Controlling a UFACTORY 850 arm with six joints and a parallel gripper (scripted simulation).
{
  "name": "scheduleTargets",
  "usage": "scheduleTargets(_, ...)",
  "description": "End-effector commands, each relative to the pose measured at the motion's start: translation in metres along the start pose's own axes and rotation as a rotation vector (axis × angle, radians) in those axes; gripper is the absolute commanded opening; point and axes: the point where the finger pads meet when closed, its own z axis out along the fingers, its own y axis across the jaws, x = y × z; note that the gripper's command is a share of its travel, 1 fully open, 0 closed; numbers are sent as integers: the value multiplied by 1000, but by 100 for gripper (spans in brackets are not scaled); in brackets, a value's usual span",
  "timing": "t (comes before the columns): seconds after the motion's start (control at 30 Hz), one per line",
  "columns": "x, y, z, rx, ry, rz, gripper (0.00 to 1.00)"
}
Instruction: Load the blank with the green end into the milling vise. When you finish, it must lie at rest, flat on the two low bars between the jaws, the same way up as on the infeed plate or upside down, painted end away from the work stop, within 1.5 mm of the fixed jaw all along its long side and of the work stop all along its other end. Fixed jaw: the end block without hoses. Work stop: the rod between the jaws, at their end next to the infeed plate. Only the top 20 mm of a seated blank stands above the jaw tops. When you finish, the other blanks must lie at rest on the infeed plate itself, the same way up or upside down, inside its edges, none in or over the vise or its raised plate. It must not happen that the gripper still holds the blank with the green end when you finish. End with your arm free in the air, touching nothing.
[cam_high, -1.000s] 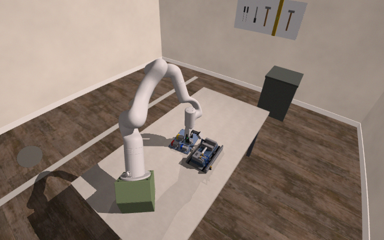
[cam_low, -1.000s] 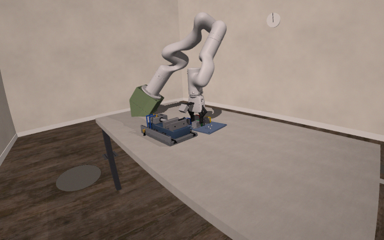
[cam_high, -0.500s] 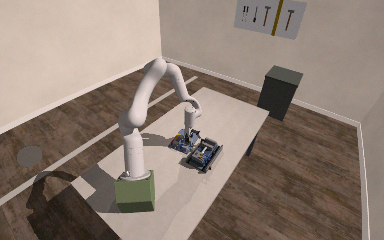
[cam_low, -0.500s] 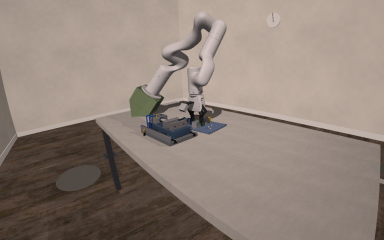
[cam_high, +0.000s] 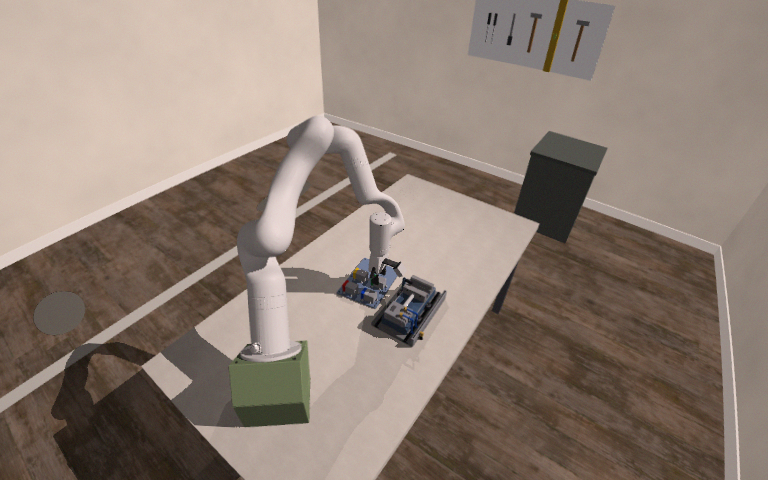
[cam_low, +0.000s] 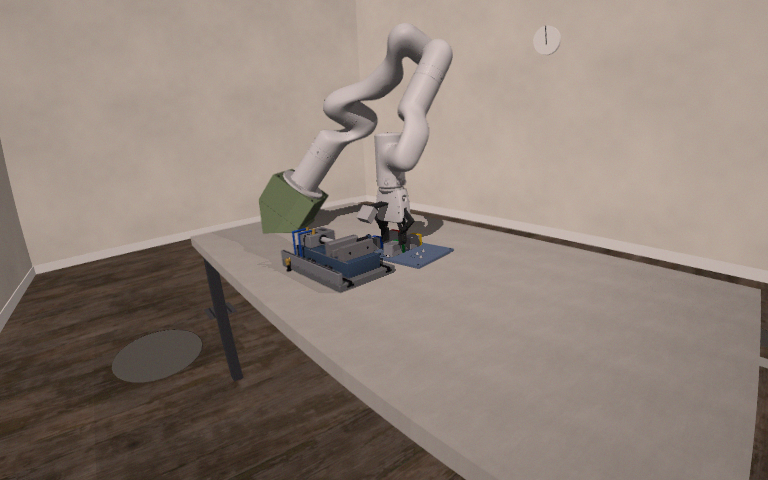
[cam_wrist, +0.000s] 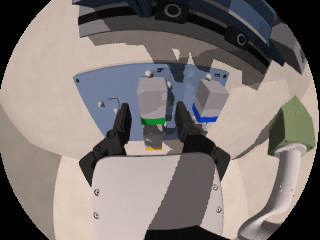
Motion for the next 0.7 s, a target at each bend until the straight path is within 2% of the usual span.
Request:
scheduleTargets(0.0,0,-1,-1,1,1,0,69)
scheduleTargets(0.67,0,-1,0,1,1,0,69)
